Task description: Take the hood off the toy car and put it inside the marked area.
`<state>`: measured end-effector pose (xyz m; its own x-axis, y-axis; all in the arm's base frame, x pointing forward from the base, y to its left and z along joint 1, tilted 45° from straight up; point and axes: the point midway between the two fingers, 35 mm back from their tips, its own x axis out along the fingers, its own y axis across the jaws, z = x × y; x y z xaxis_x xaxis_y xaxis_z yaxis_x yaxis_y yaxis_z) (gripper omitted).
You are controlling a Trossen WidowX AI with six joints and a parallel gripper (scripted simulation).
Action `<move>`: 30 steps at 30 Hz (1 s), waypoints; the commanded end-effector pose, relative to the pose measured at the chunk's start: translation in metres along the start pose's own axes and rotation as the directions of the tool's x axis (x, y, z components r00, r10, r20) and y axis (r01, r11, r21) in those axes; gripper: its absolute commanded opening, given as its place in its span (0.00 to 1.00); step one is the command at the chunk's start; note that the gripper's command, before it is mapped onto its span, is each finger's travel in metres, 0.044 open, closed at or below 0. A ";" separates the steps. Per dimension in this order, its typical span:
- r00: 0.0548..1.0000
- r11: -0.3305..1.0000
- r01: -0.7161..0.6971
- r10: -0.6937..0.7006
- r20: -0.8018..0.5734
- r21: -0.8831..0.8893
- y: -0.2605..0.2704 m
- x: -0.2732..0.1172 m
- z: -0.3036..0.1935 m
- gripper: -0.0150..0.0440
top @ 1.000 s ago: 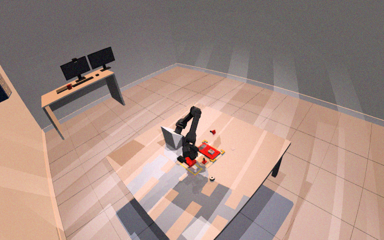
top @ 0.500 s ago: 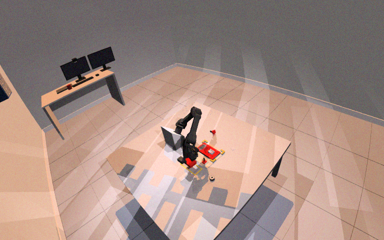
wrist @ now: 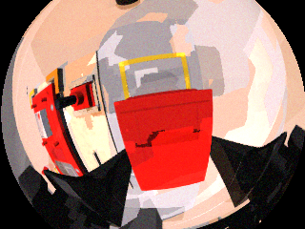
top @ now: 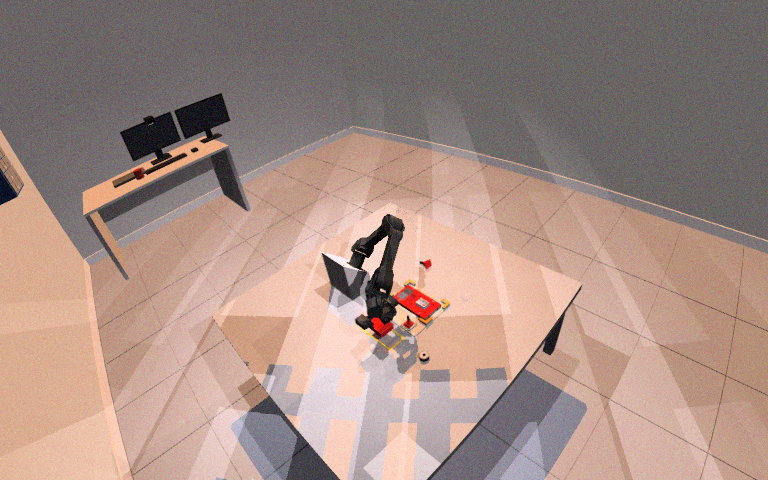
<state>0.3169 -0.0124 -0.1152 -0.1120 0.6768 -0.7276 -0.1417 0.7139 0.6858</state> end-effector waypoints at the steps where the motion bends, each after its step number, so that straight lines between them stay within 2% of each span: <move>1: 1.000 1.000 -0.004 0.004 0.003 0.004 0.000 0.003 -0.001 0.25; 30: 1.000 1.000 -0.006 0.006 0.002 0.004 0.002 0.021 -0.002 0.25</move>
<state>0.3129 0.0016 -0.1287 -0.1128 0.6785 -0.7259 -0.1418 0.7121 0.6876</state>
